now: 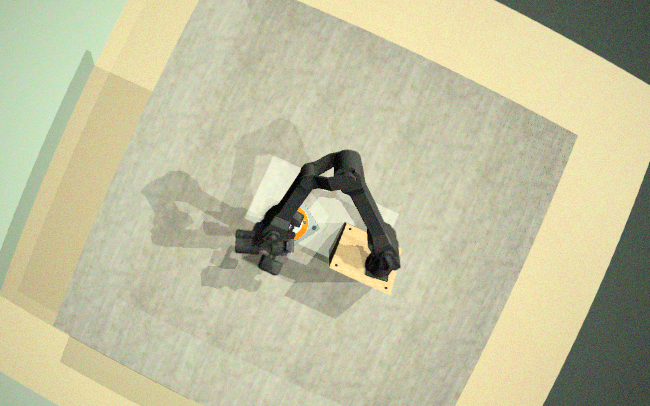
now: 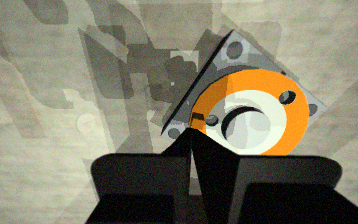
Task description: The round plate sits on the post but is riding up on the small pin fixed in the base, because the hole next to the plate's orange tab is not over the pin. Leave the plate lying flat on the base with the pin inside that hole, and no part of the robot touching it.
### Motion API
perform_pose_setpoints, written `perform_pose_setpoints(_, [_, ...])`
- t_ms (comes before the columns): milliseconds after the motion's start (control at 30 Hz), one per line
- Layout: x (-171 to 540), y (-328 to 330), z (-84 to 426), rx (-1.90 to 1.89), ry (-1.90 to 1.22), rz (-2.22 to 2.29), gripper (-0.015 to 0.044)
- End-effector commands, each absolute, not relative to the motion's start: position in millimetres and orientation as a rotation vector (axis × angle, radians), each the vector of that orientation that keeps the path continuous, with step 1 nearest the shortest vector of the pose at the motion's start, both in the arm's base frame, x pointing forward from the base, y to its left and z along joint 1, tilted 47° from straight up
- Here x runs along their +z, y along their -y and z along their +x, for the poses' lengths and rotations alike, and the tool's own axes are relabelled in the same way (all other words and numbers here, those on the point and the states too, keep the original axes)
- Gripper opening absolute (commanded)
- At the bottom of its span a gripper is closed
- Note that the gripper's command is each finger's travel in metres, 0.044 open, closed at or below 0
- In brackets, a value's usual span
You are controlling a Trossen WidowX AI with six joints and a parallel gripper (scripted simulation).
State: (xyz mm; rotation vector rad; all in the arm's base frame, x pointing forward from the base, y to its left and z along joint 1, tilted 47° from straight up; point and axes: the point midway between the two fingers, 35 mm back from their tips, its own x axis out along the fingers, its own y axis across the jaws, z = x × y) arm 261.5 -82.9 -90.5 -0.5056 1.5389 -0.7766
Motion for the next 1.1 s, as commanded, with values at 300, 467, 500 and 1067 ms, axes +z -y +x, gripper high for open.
perform_pose_setpoints(300, [-88.7,86.5,277.1,-0.780,-1.523,-0.501,0.0000])
perform_pose_setpoints(467, [-88.0,87.9,281.3,-0.780,-1.523,-0.501,0.0000])
perform_pose_setpoints(500, [-87.8,88.3,282.1,-0.780,-1.523,-0.501,0.0000])
perform_pose_setpoints(1067, [-77.9,99.7,298.1,-0.781,-1.522,-0.501,0.0000])
